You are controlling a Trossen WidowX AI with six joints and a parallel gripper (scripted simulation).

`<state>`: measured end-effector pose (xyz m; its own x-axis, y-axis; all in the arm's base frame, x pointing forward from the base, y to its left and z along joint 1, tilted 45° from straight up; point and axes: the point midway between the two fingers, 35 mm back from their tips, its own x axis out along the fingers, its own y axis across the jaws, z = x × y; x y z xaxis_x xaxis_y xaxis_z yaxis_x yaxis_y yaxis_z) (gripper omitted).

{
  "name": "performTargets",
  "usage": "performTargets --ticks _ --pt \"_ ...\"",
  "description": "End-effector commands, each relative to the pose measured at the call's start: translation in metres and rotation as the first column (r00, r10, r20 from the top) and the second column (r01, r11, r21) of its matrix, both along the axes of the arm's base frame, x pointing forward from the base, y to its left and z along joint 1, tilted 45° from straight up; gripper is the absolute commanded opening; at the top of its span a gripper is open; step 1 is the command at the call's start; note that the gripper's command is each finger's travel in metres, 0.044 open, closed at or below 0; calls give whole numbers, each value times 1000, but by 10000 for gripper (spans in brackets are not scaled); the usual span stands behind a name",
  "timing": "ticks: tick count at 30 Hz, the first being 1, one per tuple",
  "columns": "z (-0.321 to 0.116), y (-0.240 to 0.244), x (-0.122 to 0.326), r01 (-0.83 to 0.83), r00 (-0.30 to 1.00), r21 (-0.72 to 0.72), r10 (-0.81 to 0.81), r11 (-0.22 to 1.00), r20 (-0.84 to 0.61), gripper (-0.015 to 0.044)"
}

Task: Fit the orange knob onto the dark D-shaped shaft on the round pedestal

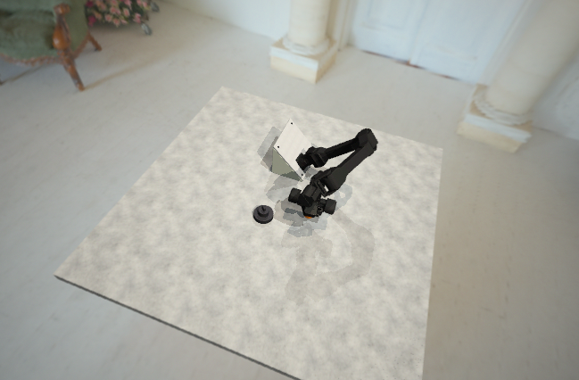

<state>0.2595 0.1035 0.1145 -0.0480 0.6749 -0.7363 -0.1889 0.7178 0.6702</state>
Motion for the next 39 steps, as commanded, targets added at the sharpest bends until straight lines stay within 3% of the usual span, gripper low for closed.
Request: performTargets --ticks 1,16,39 --pt "16 -16 4 12 1000 -6 -12 1000 7 0" --pt "73 -67 -3 65 998 17 -65 998 -24 0" --pt "29 -93 33 46 998 9 -45 999 -37 0"
